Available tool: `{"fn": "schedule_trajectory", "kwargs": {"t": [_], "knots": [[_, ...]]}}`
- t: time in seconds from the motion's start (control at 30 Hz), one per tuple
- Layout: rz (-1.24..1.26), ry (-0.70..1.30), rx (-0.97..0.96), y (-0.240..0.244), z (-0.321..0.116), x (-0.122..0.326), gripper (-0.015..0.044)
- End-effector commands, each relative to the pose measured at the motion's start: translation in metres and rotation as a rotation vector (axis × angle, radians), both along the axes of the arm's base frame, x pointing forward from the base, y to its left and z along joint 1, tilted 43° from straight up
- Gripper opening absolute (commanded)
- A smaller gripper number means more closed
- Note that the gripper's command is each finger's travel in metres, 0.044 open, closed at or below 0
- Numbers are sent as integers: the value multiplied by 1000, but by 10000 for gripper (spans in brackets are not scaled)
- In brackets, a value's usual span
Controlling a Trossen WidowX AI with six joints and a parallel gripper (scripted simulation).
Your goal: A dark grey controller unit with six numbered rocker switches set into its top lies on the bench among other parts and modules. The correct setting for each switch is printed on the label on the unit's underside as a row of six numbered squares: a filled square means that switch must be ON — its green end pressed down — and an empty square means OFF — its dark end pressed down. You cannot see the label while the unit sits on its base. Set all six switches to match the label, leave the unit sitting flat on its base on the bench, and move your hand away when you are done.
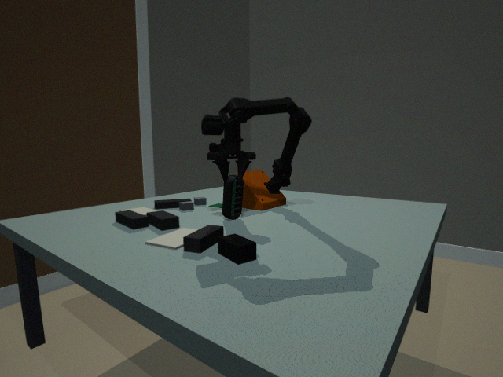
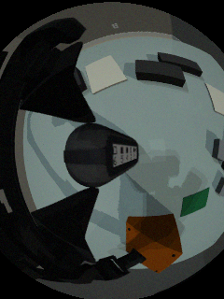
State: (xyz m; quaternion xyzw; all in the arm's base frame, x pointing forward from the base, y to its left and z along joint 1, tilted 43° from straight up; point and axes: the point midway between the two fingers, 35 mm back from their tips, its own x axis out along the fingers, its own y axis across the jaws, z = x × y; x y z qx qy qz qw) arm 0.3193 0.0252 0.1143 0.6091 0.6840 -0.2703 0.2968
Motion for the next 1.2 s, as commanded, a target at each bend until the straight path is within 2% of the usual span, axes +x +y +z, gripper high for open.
{"fn": "schedule_trajectory", "kwargs": {"t": [0.0,1.17], "knots": [[14,8,-3,-1,-8,-1,338],[14,7,-4,-20,-29,1,338]]}}
